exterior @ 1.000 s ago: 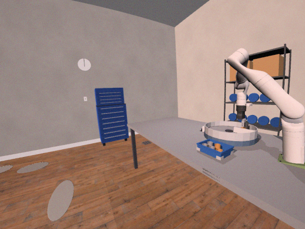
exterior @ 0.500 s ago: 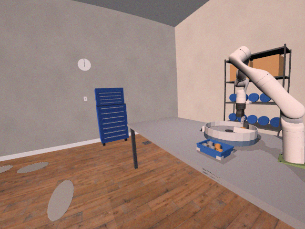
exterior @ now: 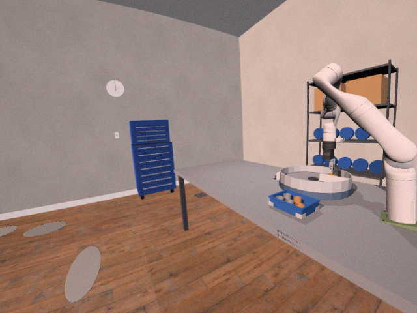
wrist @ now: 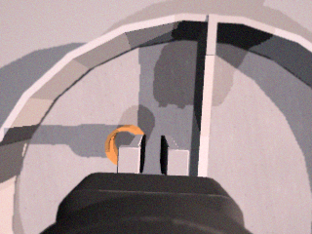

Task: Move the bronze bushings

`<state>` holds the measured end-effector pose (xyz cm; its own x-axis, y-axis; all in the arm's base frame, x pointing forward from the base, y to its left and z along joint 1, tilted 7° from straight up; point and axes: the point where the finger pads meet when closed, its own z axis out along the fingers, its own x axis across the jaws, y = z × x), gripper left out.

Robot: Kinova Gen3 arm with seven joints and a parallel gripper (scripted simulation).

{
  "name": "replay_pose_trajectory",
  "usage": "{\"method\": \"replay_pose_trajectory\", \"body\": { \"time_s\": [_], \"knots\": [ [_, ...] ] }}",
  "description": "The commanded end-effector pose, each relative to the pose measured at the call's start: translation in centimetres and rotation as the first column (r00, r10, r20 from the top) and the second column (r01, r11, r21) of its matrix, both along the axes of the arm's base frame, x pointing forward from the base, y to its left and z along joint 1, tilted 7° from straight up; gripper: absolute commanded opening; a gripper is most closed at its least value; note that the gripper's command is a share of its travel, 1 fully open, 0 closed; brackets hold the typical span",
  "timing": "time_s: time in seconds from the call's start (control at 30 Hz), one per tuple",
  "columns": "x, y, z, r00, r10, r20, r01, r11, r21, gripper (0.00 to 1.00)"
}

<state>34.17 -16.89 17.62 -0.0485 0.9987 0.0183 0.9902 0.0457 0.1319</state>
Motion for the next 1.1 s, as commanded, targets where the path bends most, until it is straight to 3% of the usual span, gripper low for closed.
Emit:
{"method": "replay_pose_trajectory", "body": {
  "time_s": [0.0, 1.07],
  "knots": [
    [-0.01, 0.01, 0.25, 1.000, -0.002, 0.001, 0.002, 1.000, 0.001, 0.37],
    [-0.05, 0.01, 0.56, 1.000, -0.002, 0.001, 0.002, 1.000, 0.001, 0.37]
  ]
}}
